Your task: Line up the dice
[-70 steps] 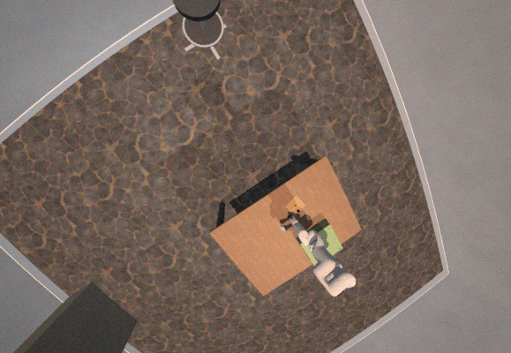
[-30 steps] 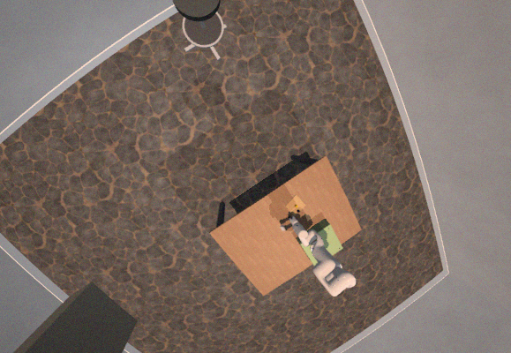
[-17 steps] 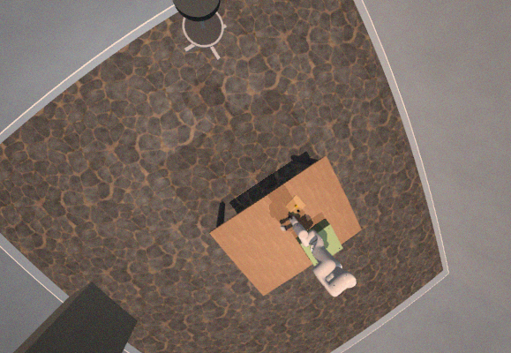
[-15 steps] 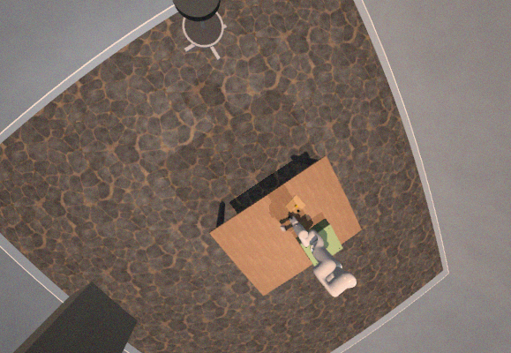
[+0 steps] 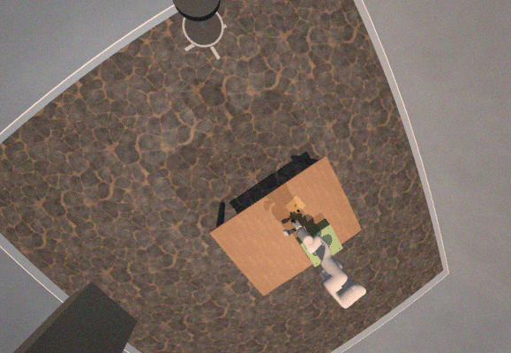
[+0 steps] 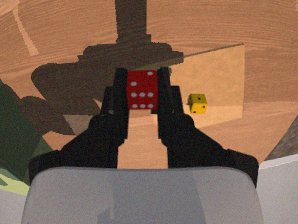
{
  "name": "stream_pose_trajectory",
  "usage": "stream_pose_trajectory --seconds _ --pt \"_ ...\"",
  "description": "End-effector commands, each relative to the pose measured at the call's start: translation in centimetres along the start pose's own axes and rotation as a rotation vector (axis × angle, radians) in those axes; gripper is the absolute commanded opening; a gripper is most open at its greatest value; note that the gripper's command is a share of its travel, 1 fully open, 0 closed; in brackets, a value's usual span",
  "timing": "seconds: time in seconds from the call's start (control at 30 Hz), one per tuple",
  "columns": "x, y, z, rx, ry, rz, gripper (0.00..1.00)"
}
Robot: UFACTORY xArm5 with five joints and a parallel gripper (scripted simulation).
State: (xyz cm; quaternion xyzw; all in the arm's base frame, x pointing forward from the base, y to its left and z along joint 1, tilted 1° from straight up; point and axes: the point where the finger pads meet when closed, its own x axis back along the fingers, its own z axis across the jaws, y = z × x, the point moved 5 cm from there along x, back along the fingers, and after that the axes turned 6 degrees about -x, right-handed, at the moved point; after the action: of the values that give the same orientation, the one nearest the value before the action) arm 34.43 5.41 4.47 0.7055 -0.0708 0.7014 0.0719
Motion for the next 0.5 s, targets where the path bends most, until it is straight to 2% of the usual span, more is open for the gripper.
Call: stream_pose_trajectory --seconds 0.0,0.47 --pt "1.64 0.04 -0.09 0.000 -0.003 -0.001 0.15" --pt "2.03 0.08 0.03 0.012 -0.003 -0.001 0.15"
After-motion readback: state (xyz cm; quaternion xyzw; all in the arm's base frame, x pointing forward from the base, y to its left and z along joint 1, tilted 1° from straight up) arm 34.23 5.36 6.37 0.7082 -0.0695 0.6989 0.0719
